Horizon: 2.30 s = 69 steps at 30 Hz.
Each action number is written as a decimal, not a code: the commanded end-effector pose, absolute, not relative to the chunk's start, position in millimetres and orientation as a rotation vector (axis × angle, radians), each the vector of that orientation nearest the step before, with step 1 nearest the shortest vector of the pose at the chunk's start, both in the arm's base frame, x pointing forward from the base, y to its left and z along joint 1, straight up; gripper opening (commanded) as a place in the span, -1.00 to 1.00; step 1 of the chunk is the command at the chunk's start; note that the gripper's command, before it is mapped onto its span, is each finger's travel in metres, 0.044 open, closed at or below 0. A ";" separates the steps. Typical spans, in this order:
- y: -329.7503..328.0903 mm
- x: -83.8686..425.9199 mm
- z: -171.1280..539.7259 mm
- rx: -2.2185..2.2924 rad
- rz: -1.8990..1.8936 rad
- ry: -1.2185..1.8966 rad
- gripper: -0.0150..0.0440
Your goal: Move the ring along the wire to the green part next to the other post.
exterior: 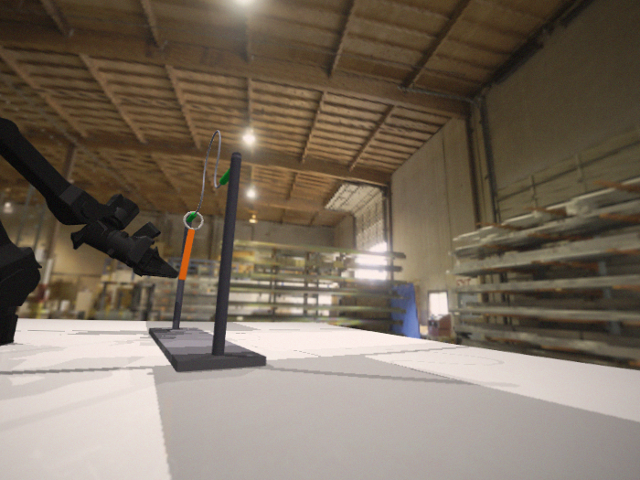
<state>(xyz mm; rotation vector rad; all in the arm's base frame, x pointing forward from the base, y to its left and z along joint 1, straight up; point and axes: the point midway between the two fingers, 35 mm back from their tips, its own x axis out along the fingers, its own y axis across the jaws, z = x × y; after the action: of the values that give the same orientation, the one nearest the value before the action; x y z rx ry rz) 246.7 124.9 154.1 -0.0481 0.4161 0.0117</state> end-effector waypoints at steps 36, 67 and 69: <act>124.0 202.1 174.0 -0.041 0.004 0.415 0.05; 123.9 156.9 192.8 -0.049 0.009 0.416 1.00; 123.9 156.9 192.8 -0.049 0.009 0.416 1.00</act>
<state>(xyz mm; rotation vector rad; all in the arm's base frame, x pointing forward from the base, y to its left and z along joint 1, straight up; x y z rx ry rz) 157.1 123.2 188.9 -0.0594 0.4234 0.0093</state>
